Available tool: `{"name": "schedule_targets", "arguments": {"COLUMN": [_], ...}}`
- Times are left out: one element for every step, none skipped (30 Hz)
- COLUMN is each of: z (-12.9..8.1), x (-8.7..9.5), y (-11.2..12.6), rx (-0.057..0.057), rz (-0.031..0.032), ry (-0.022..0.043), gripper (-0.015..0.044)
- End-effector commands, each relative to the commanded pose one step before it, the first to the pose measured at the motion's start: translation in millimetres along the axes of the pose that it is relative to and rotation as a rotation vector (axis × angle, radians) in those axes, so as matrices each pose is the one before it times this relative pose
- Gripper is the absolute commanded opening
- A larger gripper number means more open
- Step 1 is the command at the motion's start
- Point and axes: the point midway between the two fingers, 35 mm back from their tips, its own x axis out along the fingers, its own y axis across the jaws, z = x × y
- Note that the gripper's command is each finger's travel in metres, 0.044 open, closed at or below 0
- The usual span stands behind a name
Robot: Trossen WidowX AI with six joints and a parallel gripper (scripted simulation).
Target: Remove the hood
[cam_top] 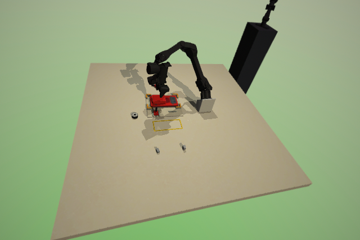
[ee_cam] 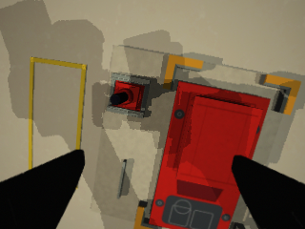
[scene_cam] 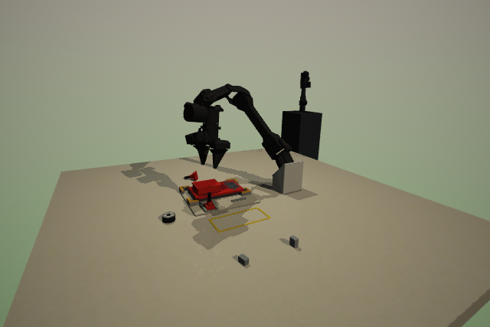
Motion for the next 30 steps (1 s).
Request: {"name": "schedule_targets", "arguments": {"z": [-10.86, -2.25, -1.73, -1.00, -0.33, 0.00, 0.00, 0.01, 0.01, 0.02, 0.02, 0.03, 0.03, 0.03, 0.03, 0.03, 0.03, 0.03, 0.03, 0.03, 0.03, 0.03, 0.03, 0.03, 0.03, 0.03, 0.02, 0.02, 0.02, 0.02], "x": [14.99, 4.76, 3.88, 2.37, 0.80, 0.00, 0.00, 0.10, 0.20, 0.30, 0.40, 0.49, 0.57, 0.60, 0.60, 0.60, 0.60, 0.60, 0.60, 0.60, 0.60, 0.60, 0.60, 0.60, 0.60, 0.60, 0.60, 0.60, 0.60, 0.60], "y": [-31.49, -9.25, -7.29, -4.34, -1.44, 0.00, 0.00, 0.00, 0.00, 0.00, 0.00, 0.00, -0.01, -0.01, -0.01, -0.01, -0.01, -0.01, -0.01, -0.01, -0.01, -0.01, -0.04, -0.04, -0.04, -0.04, -0.04, -0.04, -0.04, -0.04], "rx": [0.0829, 0.0222, 0.0173, 0.0103, 0.0034, 0.0000, 0.0000, 0.0000, 0.0000, 0.0000, 0.0000, 0.0000, 0.0000, 0.0000, 0.0000, 0.0000, 0.0000, 0.0000, 0.0000, 0.0000, 0.0000, 0.0000, 0.0000, 0.0000, 0.0000, 0.0000, 0.0000, 0.0000, 0.0000, 0.0000], "rz": [-0.07686, -0.02048, -0.01634, -0.00981, -0.00327, 0.00000, 0.00000, 0.00001, 0.00002, 0.00003, 0.00003, 0.00004, 0.00005, 0.00005, 0.00005, 0.00004, 0.00004, 0.00004, 0.00004, 0.00004, 0.00004, 0.00003, 0.00004, 0.00003, 0.00003, 0.00003, 0.00003, 0.00003, 0.00002, 0.00002], "ry": [0.06581, 0.01843, 0.01465, 0.00877, 0.00292, 0.00000, 0.00000, 0.00000, 0.00000, 0.00000, -0.00001, -0.00001, -0.00001, -0.00001, -0.00001, -0.00001, -0.00001, -0.00001, -0.00001, -0.00001, -0.00001, -0.00001, -0.00001, -0.00001, -0.00001, -0.00001, -0.00001, -0.00001, -0.00001, -0.00001], "gripper": [0.0440, 0.0440, 0.0440, 0.0440, 0.0440, 0.0440, 0.0440, 0.0440, 0.0440, 0.0440, 0.0440, 0.0440, 0.0440, 0.0440, 0.0440, 0.0440, 0.0440, 0.0440, 0.0440, 0.0440, 0.0440, 0.0440, 0.0440, 0.0440, 0.0440, 0.0440, 0.0440, 0.0440, 0.0440, 0.0440]}}
